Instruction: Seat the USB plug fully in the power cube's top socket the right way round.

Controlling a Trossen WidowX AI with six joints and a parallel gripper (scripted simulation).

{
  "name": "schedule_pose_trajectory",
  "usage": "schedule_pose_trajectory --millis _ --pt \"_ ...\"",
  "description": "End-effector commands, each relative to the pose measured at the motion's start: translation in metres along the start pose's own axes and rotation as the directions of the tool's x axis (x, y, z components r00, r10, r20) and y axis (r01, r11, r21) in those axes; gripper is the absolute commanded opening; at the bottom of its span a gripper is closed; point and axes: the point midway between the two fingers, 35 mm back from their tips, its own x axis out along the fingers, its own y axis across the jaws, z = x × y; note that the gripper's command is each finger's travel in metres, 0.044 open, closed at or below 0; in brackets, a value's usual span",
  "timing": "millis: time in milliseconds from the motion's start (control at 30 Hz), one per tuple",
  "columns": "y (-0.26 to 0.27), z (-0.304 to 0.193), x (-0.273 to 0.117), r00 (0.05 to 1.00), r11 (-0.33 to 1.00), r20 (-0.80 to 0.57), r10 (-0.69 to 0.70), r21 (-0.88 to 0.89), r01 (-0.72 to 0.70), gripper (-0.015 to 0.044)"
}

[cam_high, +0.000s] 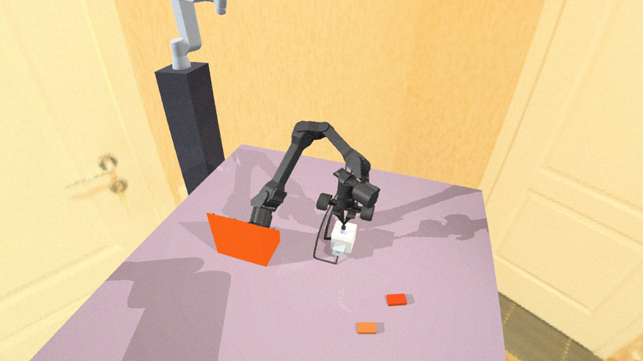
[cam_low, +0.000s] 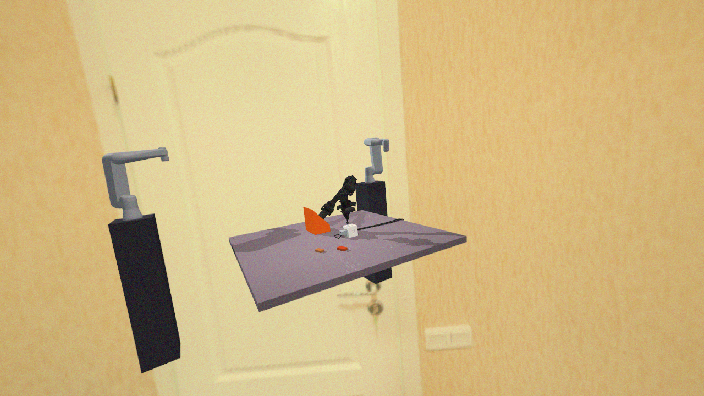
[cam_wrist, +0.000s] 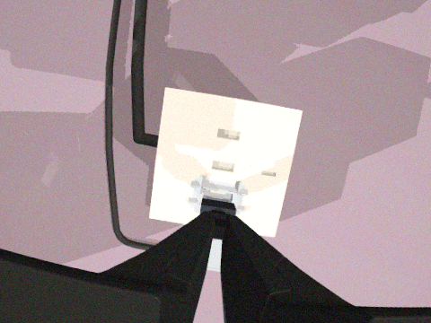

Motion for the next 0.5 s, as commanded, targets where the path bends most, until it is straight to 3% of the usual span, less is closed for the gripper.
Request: schedule_pose_trajectory --millis 0,467 --pt "-0.0004 0.0004 0.0007 1.0 1.0 0.005 -0.003 -0.008 0.003 0.0" --pt "-0.0004 0.0002 0.0024 1.0 1.0 0.005 -0.003 -0.008 0.003 0.0"
